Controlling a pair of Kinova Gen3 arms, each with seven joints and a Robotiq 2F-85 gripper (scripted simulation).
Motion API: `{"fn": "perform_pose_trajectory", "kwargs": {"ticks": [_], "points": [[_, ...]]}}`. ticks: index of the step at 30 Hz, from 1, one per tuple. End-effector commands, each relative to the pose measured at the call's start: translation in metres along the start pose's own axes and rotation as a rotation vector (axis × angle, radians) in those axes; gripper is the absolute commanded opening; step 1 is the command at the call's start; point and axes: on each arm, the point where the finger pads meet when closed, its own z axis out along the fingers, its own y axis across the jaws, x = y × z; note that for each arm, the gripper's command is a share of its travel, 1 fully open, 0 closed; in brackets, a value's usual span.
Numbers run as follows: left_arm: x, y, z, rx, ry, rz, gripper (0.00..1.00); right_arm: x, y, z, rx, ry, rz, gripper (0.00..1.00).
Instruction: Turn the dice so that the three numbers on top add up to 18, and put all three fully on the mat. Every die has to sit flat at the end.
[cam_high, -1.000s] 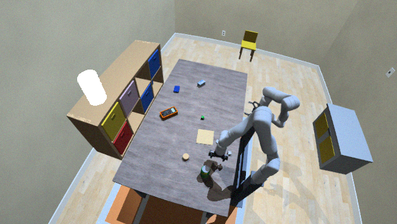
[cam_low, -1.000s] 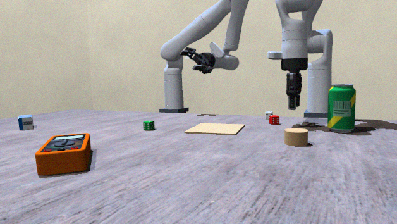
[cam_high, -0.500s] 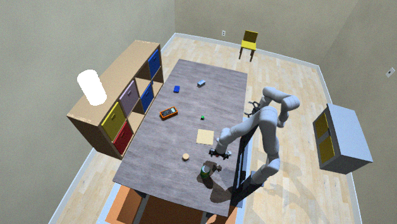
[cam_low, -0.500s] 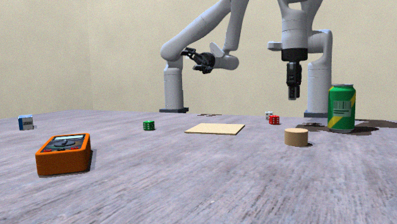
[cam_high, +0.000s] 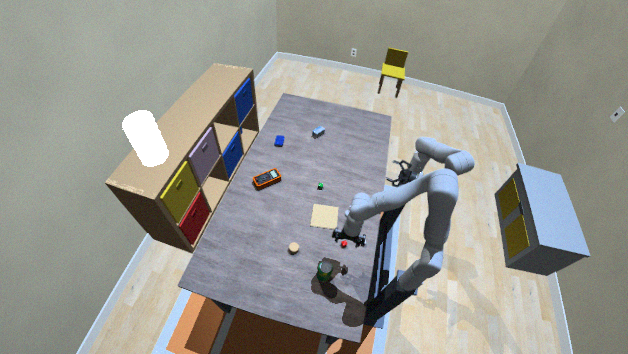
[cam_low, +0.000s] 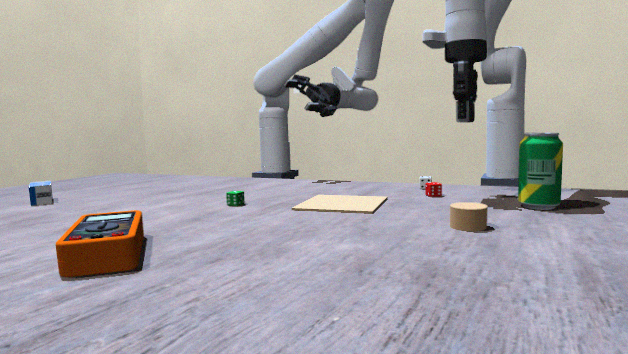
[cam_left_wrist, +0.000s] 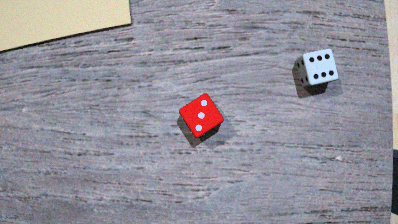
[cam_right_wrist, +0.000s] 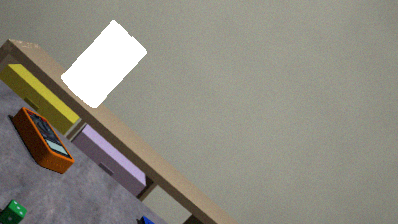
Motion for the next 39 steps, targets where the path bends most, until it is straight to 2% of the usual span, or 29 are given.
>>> {"fn": "perform_pose_trajectory", "kwargs": {"ticks": [1,24,33,39], "points": [[0.000,0.000,-0.009,0.000,0.000,0.000,1.000,0.000,0.000,0.000,0.000,0.000,0.001,1.000],[0.002,-0.004,-0.013,0.000,0.000,0.000,1.000,0.000,0.000,0.000,0.000,0.000,0.001,1.000],[0.008,-0.016,-0.015,0.000,-0.001,0.001,1.000,0.000,0.000,0.000,0.000,0.000,0.001,1.000],[0.020,-0.037,-0.018,0.000,-0.002,0.001,1.000,0.000,0.000,0.000,0.000,0.000,0.001,1.000]]}}
